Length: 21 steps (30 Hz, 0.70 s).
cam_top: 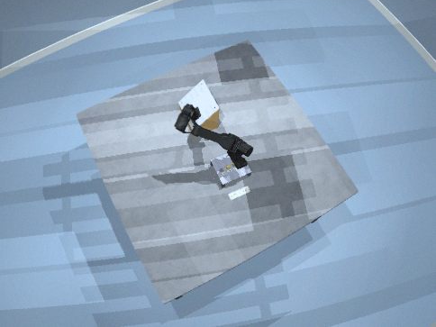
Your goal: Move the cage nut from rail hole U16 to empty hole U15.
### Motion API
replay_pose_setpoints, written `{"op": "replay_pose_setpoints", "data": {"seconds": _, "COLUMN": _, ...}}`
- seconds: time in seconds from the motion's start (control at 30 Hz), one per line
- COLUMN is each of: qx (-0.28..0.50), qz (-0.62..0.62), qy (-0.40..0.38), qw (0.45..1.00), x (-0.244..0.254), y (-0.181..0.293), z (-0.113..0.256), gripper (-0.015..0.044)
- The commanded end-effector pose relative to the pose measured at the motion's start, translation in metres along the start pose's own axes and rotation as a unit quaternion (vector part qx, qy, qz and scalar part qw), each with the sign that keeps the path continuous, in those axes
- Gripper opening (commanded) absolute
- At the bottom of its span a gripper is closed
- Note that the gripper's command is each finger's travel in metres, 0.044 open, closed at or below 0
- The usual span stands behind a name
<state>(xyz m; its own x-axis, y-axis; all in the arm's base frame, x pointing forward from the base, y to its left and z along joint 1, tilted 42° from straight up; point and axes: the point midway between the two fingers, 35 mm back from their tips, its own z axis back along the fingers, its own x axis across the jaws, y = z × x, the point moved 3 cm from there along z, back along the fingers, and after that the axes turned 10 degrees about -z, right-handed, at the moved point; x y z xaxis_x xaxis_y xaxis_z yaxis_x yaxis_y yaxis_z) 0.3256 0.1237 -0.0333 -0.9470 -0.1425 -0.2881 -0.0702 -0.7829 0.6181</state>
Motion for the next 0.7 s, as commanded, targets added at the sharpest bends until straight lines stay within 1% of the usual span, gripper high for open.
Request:
{"op": "replay_pose_setpoints", "data": {"seconds": 0.0, "qx": -0.002, "qz": -0.002, "qy": -0.001, "qw": 1.0, "x": -0.0002, "y": -0.0004, "z": 0.0013, "gripper": 0.0029}}
{"op": "replay_pose_setpoints", "data": {"seconds": 0.67, "qx": -0.002, "qz": -0.002, "qy": -0.001, "qw": 1.0, "x": -0.001, "y": -0.0006, "z": 0.0052, "gripper": 0.0029}}
